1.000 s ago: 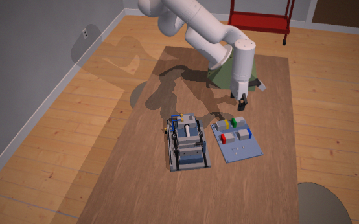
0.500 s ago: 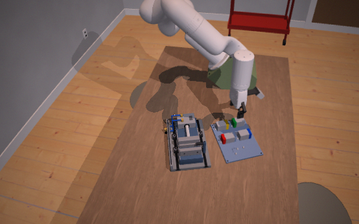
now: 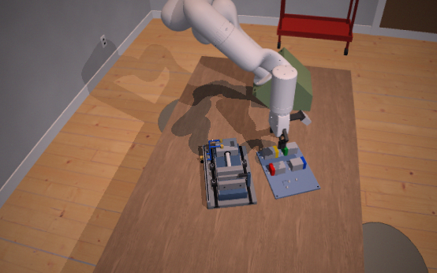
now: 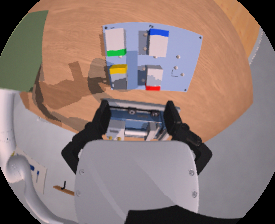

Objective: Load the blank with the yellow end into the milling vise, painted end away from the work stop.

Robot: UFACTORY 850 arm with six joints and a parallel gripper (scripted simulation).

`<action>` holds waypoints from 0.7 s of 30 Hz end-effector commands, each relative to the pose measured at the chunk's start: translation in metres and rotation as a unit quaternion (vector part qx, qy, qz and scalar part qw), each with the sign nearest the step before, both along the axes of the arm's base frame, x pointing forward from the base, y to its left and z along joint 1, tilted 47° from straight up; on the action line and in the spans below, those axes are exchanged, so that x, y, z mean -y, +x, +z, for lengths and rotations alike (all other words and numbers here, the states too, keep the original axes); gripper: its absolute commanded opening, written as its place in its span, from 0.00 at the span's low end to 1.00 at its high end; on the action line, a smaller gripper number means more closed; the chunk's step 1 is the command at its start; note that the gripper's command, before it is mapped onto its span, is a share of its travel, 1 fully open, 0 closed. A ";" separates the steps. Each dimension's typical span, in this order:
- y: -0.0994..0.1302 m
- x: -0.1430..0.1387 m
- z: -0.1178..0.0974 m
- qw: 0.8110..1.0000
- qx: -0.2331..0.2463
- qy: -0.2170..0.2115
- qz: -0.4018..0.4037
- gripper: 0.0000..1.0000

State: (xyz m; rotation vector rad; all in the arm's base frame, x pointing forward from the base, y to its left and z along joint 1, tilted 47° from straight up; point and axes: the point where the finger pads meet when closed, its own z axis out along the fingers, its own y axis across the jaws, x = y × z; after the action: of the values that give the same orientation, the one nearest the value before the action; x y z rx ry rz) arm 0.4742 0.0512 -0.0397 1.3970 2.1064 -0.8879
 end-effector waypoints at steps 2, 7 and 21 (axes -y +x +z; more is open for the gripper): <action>0.007 0.009 0.010 1.000 0.000 0.001 0.001 1.00; 0.006 0.007 0.007 1.000 0.001 0.001 0.001 1.00; 0.004 0.004 0.005 1.000 0.000 0.001 0.001 1.00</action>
State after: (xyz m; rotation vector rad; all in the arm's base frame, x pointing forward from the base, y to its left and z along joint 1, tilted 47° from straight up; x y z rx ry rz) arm 0.4776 0.0459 -0.0349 1.3960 2.1080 -0.8874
